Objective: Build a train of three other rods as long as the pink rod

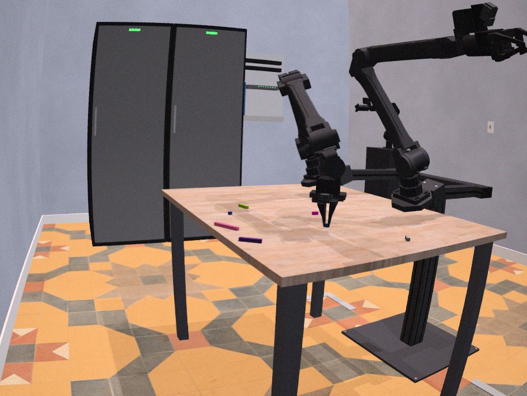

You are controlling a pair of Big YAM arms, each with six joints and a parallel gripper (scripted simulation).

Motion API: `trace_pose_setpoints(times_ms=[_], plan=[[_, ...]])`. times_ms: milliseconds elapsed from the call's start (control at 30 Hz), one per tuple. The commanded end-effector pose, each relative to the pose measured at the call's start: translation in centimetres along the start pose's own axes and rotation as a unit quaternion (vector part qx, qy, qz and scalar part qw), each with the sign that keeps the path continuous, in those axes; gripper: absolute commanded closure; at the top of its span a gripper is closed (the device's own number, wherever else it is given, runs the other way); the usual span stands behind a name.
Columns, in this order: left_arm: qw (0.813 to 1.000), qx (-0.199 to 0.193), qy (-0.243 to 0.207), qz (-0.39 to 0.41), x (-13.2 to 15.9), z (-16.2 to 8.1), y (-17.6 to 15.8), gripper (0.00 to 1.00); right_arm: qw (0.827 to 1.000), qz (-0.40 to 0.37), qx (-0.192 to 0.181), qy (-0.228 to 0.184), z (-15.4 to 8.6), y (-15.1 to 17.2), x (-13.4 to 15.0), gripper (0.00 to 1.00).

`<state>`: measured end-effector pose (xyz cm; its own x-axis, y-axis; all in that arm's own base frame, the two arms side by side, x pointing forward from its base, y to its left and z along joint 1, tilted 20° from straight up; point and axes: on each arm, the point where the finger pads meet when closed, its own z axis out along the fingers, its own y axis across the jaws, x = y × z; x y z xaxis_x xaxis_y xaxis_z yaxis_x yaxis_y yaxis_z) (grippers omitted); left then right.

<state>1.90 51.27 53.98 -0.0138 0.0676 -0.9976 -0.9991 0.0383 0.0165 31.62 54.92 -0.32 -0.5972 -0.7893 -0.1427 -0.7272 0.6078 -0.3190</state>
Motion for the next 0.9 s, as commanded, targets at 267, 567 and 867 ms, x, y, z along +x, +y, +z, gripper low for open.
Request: trace_pose_setpoints(times_ms=[267,567,867], plan=[[1.0,-0.009,-0.016,-0.008,-1.08,-0.65,0.72,0.0,1.0,-0.014,-0.006,-0.016,-0.54,1.03,-1.37,0.96],[1.0,-0.009,-0.016,-0.008,-1.08,-0.65,0.72,0.0,1.0,-0.014,-0.006,-0.016,-0.56,1.02,-1.38,0.96],[1.0,-0.009,-0.016,-0.008,-1.08,-0.65,0.72,0.0,1.0,-0.014,-0.006,-0.016,-0.56,1.02,-1.38,0.96]])
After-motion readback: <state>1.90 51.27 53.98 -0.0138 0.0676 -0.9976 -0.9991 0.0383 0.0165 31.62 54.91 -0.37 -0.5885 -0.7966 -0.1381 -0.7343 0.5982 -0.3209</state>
